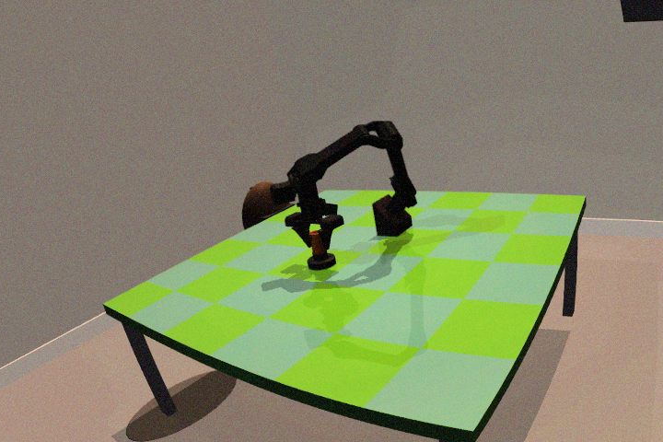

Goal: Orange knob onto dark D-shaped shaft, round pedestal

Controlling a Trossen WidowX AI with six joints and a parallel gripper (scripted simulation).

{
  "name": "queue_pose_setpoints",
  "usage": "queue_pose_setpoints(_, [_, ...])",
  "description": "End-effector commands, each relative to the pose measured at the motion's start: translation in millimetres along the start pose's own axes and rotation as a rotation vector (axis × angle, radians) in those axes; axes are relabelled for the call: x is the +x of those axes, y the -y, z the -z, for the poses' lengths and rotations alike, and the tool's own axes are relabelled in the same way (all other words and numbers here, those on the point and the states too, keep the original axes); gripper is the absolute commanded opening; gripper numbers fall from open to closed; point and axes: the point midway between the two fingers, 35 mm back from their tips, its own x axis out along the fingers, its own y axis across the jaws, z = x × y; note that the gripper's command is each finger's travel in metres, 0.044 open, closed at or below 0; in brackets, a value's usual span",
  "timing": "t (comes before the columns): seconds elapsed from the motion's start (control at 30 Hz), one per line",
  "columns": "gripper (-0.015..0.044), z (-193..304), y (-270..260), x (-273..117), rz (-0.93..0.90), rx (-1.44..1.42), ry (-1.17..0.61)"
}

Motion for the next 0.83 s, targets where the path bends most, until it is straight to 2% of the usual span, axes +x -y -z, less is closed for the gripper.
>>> queue_pose_setpoints(0.0, [0.0420, 0, 0, 0, 0.000, -0.001, 0.000])
queue_pose_setpoints(0.03, [0.0440, 0, 0, 0, 0.000, -0.001, 0.000])
queue_pose_setpoints(0.27, [0.0440, 0, 0, -2, -0.001, -0.001, 0.000])
queue_pose_setpoints(0.53, [0.0440, 0, -1, -94, -0.003, 0.001, 0.001])
queue_pose_setpoints(0.8, [0.0440, 4, -2, -97, -0.003, 0.001, 0.001])
